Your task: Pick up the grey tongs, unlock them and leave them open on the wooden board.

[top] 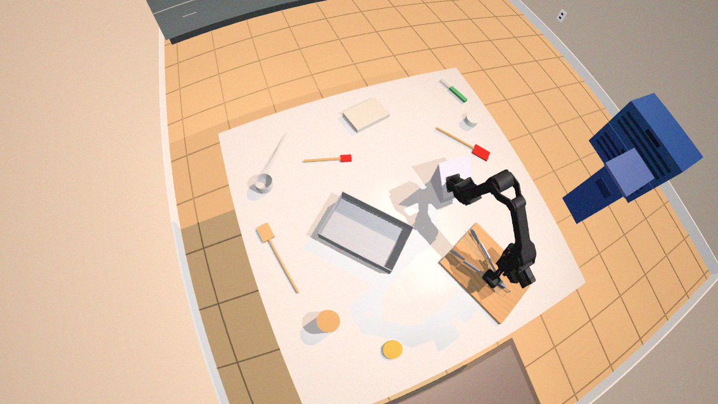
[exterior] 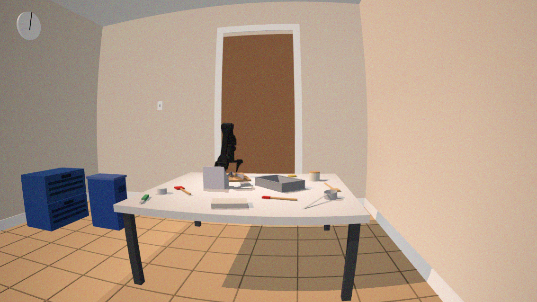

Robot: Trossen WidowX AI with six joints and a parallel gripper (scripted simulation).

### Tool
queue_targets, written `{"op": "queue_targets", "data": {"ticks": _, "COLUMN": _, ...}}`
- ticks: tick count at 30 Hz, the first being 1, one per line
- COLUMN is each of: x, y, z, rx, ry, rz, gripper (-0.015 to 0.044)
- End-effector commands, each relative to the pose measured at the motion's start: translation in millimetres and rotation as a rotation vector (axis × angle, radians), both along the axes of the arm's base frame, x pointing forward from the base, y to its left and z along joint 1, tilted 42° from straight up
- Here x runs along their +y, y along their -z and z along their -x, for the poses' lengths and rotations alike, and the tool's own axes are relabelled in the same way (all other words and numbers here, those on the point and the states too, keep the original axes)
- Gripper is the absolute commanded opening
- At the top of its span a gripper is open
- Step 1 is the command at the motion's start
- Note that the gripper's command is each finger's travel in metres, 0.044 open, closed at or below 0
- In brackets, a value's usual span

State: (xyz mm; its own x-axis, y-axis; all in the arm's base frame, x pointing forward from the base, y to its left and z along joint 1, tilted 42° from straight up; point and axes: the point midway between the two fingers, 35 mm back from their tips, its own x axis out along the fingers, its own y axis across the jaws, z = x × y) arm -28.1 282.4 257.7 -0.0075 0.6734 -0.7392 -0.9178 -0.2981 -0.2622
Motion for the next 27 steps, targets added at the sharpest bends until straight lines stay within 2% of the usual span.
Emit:
{"op": "queue_targets", "data": {"ticks": 1, "x": -6, "y": -2, "z": 15, "rx": 0.012, "ry": 0.005, "rz": 0.018, "gripper": 0.044}}
{"op": "queue_targets", "data": {"ticks": 16, "x": -85, "y": -26, "z": 110, "rx": 0.007, "ry": 0.015, "rz": 0.061, "gripper": 0.044}}
{"op": "queue_targets", "data": {"ticks": 21, "x": -114, "y": -40, "z": 127, "rx": 0.007, "ry": -0.005, "rz": 0.008, "gripper": 0.044}}
{"op": "queue_targets", "data": {"ticks": 27, "x": -127, "y": -52, "z": 128, "rx": 0.023, "ry": -0.048, "rz": -0.011, "gripper": 0.044}}
